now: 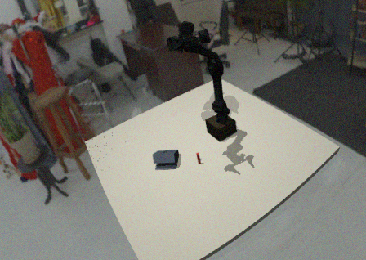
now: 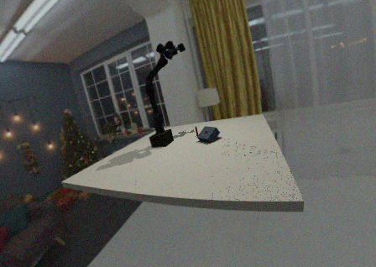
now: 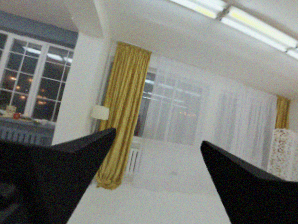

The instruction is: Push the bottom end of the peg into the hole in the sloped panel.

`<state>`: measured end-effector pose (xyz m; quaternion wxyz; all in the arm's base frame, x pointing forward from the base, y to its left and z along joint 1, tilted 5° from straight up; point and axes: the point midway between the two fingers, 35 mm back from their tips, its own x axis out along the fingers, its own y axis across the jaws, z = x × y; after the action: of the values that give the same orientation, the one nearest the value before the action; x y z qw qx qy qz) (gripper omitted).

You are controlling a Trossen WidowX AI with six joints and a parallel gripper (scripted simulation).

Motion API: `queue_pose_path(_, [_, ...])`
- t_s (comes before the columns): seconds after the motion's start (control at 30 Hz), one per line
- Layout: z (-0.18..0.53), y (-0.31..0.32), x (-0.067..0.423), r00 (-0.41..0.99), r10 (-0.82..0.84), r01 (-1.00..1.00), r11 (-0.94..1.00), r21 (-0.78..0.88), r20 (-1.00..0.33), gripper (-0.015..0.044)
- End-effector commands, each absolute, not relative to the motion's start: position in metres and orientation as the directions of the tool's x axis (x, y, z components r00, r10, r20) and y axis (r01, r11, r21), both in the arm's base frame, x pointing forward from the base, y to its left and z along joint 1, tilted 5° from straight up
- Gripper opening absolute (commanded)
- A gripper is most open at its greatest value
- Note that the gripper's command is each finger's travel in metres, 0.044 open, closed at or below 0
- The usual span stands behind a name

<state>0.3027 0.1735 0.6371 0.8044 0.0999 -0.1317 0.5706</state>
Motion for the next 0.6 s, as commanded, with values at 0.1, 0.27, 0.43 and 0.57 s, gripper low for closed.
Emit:
queue_pose_path(0.1, [0.594,0.177,0.352,0.434,0.863,-0.9,0.405,0.161,0.259,0.044])
queue_pose_path(0.27, [0.56,0.178,0.381,0.506,0.84,-0.854,0.457,0.251,0.194,0.044])
queue_pose_path(0.43, [0.523,0.178,0.405,0.566,0.817,-0.796,0.505,0.334,0.114,0.044])
queue_pose_path(0.57, [0.491,0.178,0.422,0.605,0.795,-0.742,0.544,0.391,0.041,0.044])
